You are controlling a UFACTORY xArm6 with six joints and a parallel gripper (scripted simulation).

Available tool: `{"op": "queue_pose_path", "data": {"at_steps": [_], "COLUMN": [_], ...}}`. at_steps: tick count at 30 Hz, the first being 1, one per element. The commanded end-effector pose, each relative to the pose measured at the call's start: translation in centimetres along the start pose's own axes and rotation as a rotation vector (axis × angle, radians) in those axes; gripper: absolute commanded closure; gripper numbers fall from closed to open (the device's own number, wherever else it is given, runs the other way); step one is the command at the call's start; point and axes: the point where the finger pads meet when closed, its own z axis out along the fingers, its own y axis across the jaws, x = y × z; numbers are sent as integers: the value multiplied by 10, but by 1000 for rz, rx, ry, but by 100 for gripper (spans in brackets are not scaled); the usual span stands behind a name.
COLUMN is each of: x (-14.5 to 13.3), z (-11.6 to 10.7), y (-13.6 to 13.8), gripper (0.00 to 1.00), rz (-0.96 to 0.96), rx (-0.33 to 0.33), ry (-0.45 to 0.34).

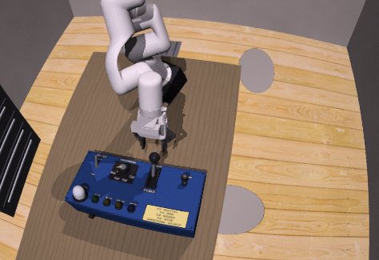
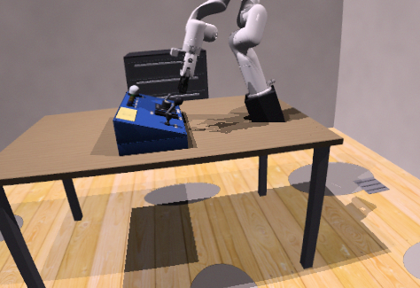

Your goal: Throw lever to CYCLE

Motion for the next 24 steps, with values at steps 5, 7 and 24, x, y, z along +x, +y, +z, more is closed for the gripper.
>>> {"op": "queue_pose_path", "data": {"at_steps": [5,7,24], "x": [3,3,4], "z": [28,33,55], "y": [-1,-1,-1], "gripper": [24,24,24], "rz": [1,1,1], "rx": [-1,-1,-1], "ry": [7,7,7]}}
